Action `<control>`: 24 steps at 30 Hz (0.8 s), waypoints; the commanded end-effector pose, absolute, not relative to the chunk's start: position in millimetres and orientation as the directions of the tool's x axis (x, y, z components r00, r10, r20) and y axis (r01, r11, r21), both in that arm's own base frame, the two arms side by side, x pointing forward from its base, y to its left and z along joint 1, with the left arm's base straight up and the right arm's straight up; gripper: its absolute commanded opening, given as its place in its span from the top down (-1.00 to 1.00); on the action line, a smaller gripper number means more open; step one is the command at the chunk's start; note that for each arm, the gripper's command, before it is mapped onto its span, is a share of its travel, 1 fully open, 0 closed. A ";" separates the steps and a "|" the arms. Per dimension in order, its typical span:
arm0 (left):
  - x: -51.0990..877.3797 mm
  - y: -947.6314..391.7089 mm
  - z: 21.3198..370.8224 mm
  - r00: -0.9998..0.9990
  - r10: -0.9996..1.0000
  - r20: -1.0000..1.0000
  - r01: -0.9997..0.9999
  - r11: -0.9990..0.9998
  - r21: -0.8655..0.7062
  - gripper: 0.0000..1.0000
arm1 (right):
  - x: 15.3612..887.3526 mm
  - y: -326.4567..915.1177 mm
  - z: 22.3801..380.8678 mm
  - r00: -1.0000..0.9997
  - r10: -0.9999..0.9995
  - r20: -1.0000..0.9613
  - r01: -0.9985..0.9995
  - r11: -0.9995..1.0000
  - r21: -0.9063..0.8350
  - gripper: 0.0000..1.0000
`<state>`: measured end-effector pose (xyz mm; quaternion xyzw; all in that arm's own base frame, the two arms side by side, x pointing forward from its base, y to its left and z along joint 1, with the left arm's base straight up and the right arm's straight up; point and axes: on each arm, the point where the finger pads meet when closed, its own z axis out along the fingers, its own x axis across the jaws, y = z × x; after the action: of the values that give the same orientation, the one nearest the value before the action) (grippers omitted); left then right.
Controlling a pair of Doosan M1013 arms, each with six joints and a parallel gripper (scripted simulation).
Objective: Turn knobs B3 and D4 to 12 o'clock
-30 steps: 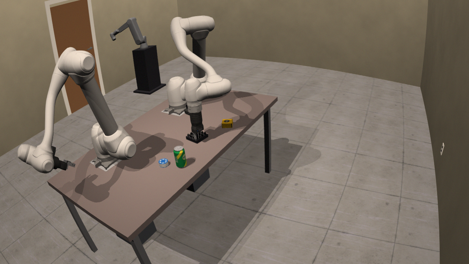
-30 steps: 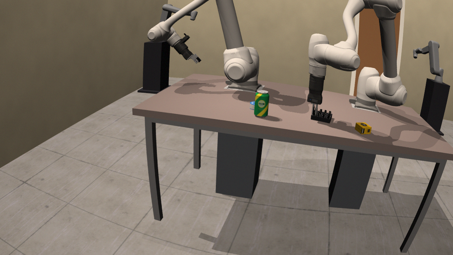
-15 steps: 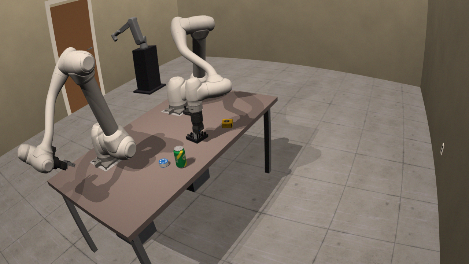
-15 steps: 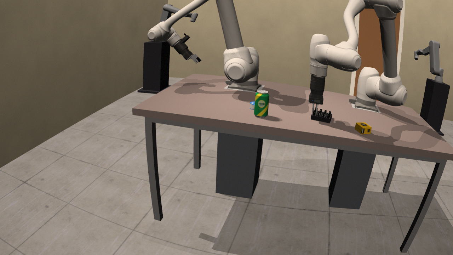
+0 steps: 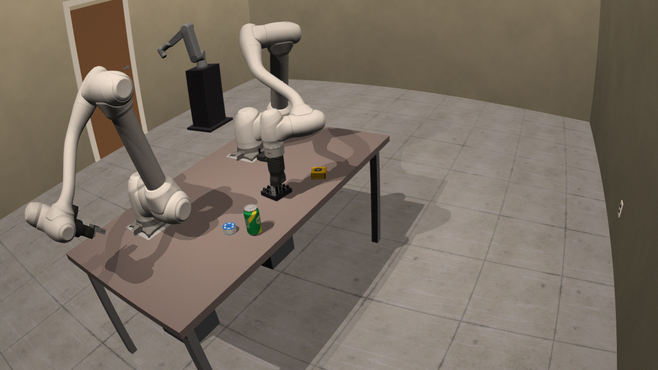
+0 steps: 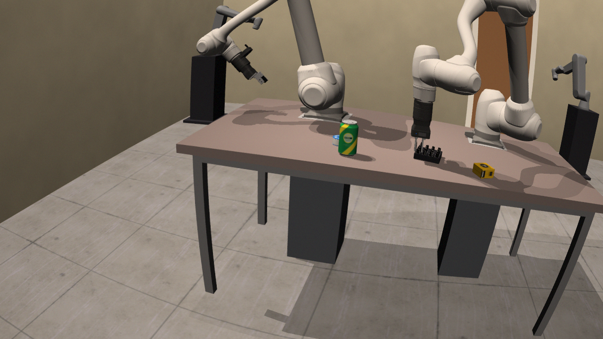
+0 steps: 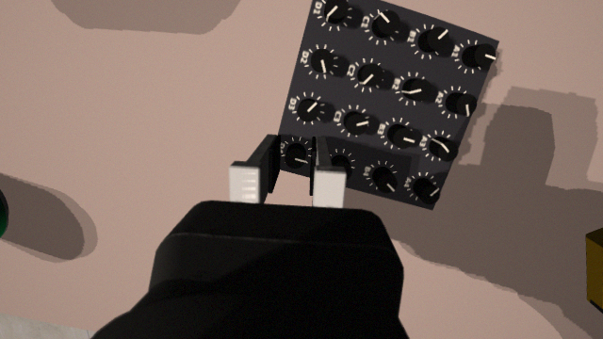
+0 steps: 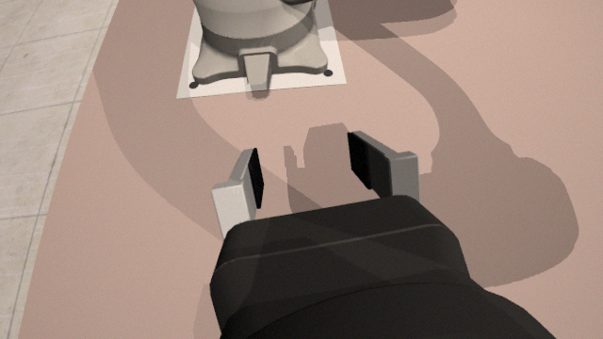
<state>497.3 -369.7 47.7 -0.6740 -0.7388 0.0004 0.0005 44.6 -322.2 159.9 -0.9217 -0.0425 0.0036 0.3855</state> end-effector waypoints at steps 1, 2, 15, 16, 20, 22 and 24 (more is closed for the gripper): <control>498.2 -368.1 47.6 -0.096 0.995 -0.001 0.995 0.096 0.003 0.07 | 45.8 -321.6 158.8 0.996 0.077 0.038 0.081 -0.703 -0.706 -1.00; 498.2 -368.1 47.6 -0.096 0.995 -0.001 0.995 0.096 0.003 0.07 | 45.8 -321.6 158.8 0.996 0.077 0.038 0.081 -0.703 -0.706 -1.00; 499.8 -369.3 67.9 -0.096 0.995 -0.002 0.995 0.096 0.003 0.07 | 45.8 -321.6 158.8 0.996 0.077 0.038 0.081 -0.703 -0.706 -1.00; 499.8 -369.3 72.6 -0.096 0.995 -0.002 0.995 0.096 0.003 0.07 | 45.8 -321.6 158.8 0.996 0.077 0.038 0.081 -0.703 -0.706 -1.00; 499.7 -369.3 81.4 -0.096 0.995 -0.002 0.995 0.096 0.003 0.07 | 45.8 -321.6 158.8 0.996 0.077 0.038 0.081 -0.703 -0.706 -1.00; 499.7 -369.2 87.4 -0.096 0.995 -0.002 0.995 0.096 0.003 0.07 | 45.8 -321.6 158.8 0.996 0.077 0.038 0.081 -0.703 -0.706 -1.00; 499.7 -369.2 89.6 -0.096 0.995 -0.002 0.995 0.096 0.003 0.07 | 45.8 -321.6 158.8 0.996 0.077 0.038 0.081 -0.703 -0.706 -1.00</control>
<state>497.6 -369.9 81.9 -0.6740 -0.7387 0.0002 -0.0015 44.6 -322.2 159.9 -0.9217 -0.0425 0.0036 0.3855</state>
